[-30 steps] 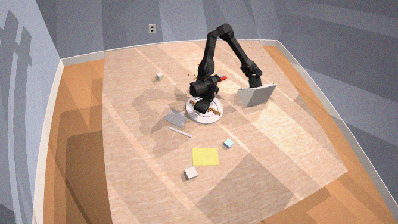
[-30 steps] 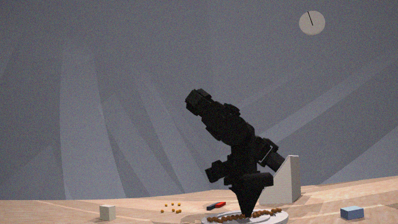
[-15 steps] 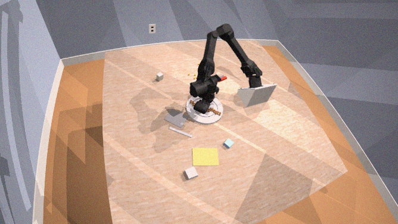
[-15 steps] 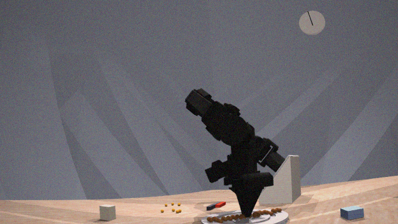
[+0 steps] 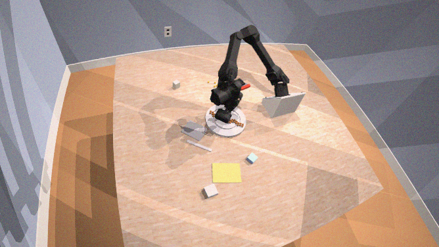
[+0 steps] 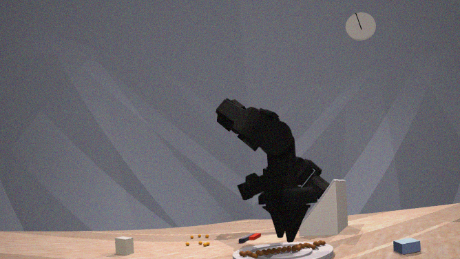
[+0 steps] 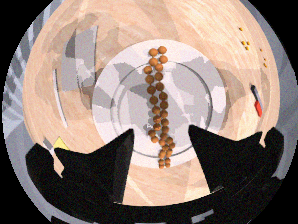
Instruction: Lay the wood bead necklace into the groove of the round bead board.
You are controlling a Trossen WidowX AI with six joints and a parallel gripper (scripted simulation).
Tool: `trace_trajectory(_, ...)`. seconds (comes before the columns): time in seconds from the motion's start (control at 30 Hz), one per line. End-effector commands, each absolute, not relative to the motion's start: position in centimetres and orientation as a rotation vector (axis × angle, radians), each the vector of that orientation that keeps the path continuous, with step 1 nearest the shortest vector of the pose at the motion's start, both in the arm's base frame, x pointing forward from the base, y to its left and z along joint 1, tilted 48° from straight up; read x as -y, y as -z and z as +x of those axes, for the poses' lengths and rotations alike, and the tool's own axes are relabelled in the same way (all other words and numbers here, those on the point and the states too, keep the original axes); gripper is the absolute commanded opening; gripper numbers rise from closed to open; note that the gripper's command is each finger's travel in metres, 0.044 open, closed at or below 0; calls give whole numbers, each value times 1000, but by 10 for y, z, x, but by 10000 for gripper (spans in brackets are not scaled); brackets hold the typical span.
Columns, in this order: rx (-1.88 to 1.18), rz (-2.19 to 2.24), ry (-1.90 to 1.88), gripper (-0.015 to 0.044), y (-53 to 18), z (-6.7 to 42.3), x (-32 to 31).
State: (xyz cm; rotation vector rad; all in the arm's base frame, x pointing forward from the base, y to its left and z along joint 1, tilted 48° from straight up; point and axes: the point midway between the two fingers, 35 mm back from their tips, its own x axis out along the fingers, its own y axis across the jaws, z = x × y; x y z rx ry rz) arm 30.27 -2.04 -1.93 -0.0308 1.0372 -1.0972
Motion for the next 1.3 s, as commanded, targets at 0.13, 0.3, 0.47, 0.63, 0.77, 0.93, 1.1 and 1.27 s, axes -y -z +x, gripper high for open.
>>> trace_trajectory(0.13, -1032, -19, 1097, 440, 16, 305, 18)
trace_trajectory(0.3, -1032, -19, 1097, 440, 16, 305, 18)
trace_trajectory(0.47, -1032, -19, 1097, 440, 16, 305, 18)
trace_trajectory(0.63, -1032, -19, 1097, 440, 16, 305, 18)
trace_trajectory(0.77, -1036, -25, 1093, 414, 15, 306, 18)
trace_trajectory(0.93, -1130, -167, 999, 282, -4, 325, 18)
trace_trajectory(1.1, -1134, -173, 994, 250, -5, 326, 18)
trace_trajectory(1.27, -1133, -174, 995, 250, 5, 327, 29)
